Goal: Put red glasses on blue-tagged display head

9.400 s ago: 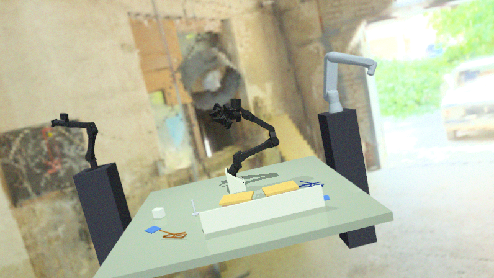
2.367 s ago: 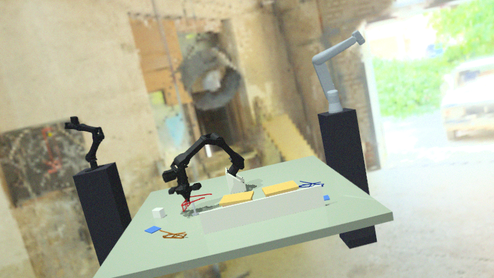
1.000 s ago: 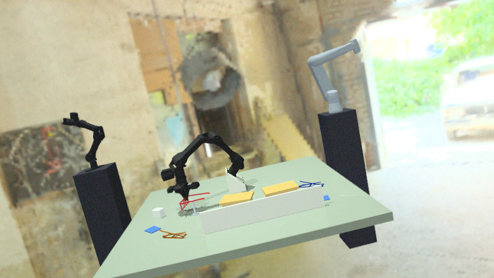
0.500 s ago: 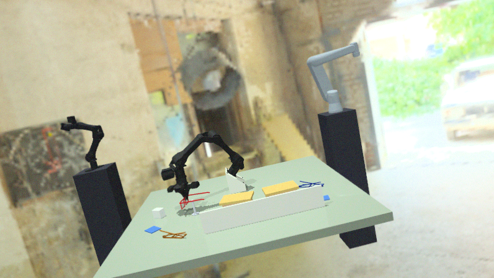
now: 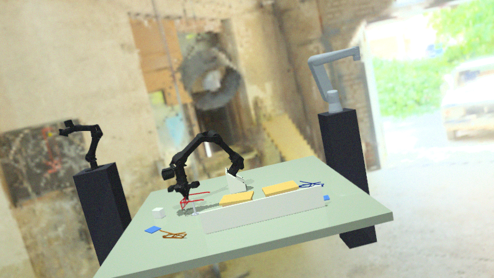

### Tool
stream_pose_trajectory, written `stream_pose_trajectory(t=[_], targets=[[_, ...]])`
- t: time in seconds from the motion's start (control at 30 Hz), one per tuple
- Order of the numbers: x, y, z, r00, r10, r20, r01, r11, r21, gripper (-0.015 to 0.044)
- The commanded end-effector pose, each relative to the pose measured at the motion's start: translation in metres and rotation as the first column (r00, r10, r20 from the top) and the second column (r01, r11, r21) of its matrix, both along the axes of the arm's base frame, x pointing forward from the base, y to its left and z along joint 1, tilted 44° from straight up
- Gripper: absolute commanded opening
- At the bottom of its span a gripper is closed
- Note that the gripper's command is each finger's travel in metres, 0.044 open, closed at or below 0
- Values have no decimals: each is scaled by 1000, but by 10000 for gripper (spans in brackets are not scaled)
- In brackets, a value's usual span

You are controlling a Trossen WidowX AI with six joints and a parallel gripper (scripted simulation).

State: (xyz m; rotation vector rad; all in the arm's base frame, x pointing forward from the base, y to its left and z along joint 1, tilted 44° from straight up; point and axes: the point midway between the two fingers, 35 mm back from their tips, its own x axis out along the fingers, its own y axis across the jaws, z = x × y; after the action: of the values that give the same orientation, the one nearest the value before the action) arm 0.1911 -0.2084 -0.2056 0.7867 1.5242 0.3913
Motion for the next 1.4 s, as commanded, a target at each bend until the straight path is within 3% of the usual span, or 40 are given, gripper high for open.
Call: stream_pose_trajectory(t=[0.0, 0.8, 1.37], targets=[[0, 0, 0, 1000, 7, -2, -7, 1000, -2, 0], [8, -2, -1, 1000, 7, -1, -7, 1000, -2, 0], [14, -43, 47, 1000, -3, -22, 2, 1000, -13, 0]])
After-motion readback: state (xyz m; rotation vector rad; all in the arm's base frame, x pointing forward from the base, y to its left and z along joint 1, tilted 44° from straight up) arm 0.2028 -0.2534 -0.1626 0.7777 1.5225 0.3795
